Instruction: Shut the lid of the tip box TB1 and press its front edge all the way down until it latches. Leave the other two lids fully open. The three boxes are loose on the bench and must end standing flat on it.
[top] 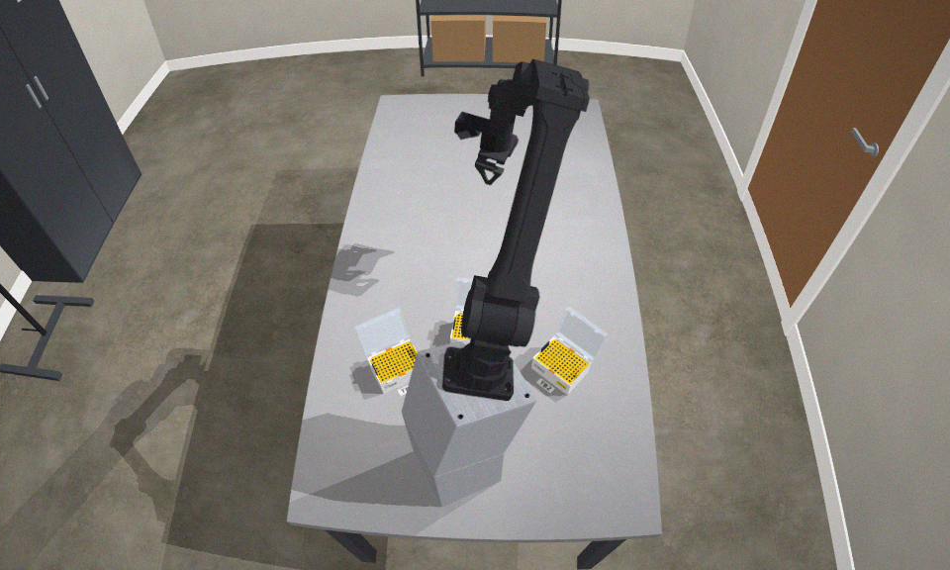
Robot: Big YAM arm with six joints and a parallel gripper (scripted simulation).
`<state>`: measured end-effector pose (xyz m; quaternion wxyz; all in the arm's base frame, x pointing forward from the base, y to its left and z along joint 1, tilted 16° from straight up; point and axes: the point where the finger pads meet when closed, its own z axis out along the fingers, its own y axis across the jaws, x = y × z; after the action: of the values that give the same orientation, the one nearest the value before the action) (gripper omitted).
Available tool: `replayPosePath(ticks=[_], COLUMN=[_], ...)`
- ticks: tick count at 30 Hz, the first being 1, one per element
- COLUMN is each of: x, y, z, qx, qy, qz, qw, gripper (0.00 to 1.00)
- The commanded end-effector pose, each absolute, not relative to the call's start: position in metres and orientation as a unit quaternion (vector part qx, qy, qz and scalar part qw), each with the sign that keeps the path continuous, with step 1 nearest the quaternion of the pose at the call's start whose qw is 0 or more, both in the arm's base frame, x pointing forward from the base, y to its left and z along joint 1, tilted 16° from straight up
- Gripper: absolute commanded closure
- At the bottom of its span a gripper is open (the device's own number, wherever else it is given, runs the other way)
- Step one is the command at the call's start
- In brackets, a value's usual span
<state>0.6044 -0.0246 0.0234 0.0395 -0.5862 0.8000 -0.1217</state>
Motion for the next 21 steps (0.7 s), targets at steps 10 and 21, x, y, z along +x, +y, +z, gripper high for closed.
replayPosePath(ticks=[10,21], x=[0.587,0.562], y=[-0.072,-0.102], z=[0.017,-0.007], qx=[-0.57,-0.563], qy=[0.803,0.805], qz=[-0.171,-0.186], qw=[0.036,0.021], gripper=[1.0,1.0])
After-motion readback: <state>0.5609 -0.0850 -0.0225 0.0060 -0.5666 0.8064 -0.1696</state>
